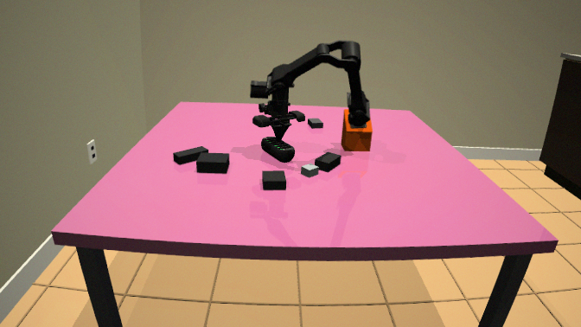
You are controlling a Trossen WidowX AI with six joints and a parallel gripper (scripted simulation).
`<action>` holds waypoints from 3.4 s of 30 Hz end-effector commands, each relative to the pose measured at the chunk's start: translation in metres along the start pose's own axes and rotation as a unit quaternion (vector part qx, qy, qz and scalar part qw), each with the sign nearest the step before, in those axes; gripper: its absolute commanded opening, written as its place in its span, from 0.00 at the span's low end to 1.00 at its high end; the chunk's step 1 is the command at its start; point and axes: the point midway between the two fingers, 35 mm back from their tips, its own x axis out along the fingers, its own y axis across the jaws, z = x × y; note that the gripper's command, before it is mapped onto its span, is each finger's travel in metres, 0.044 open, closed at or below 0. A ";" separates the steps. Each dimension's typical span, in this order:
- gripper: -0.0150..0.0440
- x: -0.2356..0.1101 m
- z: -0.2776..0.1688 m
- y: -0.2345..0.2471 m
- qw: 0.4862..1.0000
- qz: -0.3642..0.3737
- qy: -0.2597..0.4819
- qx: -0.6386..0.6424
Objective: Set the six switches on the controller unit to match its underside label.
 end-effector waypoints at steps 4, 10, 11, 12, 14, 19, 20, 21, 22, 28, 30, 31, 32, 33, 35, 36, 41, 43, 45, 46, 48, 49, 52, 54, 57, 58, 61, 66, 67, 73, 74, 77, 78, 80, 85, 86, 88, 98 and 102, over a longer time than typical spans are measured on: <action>0.25 0.010 0.000 -0.001 1.000 0.001 0.002 0.003; 0.25 0.010 0.000 -0.001 1.000 0.001 0.002 0.003; 0.25 0.010 0.000 -0.001 1.000 0.001 0.002 0.003; 0.25 0.010 0.000 -0.001 1.000 0.001 0.002 0.003; 0.25 0.010 0.000 -0.001 1.000 0.001 0.002 0.003; 0.25 -0.012 0.001 0.000 1.000 0.000 0.000 0.002; 0.25 -0.025 0.001 0.000 1.000 0.000 0.000 0.002; 0.25 -0.032 0.001 -0.001 1.000 0.000 0.001 0.003; 0.25 -0.035 0.000 -0.001 1.000 0.000 0.001 0.003; 0.25 -0.035 0.001 0.000 1.000 0.000 0.001 0.003; 0.25 -0.035 0.008 0.007 1.000 0.001 0.000 0.002; 0.25 -0.034 0.013 0.012 1.000 0.001 0.000 0.002; 0.25 -0.034 0.017 0.016 1.000 0.001 0.000 0.002; 0.25 -0.034 0.020 0.018 1.000 0.001 0.000 0.002; 0.25 -0.034 0.021 0.019 1.000 0.001 0.000 0.002; 0.25 -0.034 0.021 0.019 1.000 0.001 0.000 0.002; 0.25 -0.028 0.021 0.020 1.000 0.001 0.000 0.002; 0.25 -0.025 0.021 0.020 1.000 0.001 0.000 0.002; 0.25 -0.022 0.021 0.020 1.000 0.001 0.000 0.002; 0.25 -0.020 0.021 0.020 1.000 0.001 0.000 0.002; 0.25 -0.017 0.021 0.020 1.000 0.001 0.000 0.002; 0.25 -0.015 0.021 0.020 1.000 0.001 0.000 0.002; 0.25 -0.010 0.021 0.020 1.000 0.001 0.000 0.002; 0.25 -0.007 0.021 0.020 1.000 0.001 0.000 0.002; 0.25 -0.002 0.020 0.020 1.000 0.001 0.001 0.002; 0.25 -0.001 0.020 0.020 1.000 0.001 0.001 0.002; 0.25 0.003 0.020 0.020 1.000 0.001 0.001 0.002; 0.25 0.009 0.020 0.020 1.000 0.002 0.001 0.002; 0.25 0.010 0.020 0.020 1.000 0.002 0.001 0.002; 0.25 0.010 0.020 0.020 1.000 0.002 0.001 0.002; 0.25 0.010 0.020 0.020 1.000 0.002 0.001 0.002; 0.25 0.010 0.020 0.020 1.000 0.002 0.001 0.002; 0.25 0.010 0.020 0.020 1.000 0.002 0.001 0.002; 0.25 0.010 0.020 0.020 1.000 0.002 0.001 0.002; 0.25 -0.032 0.020 0.020 1.000 0.001 0.000 0.002; 0.25 -0.035 0.020 0.020 1.000 0.001 0.000 0.002; 0.25 -0.035 0.020 0.020 1.000 0.001 0.000 0.002; 0.25 -0.035 0.041 0.019 1.000 0.001 0.000 0.002; 0.25 -0.033 0.041 0.019 1.000 0.001 0.000 0.002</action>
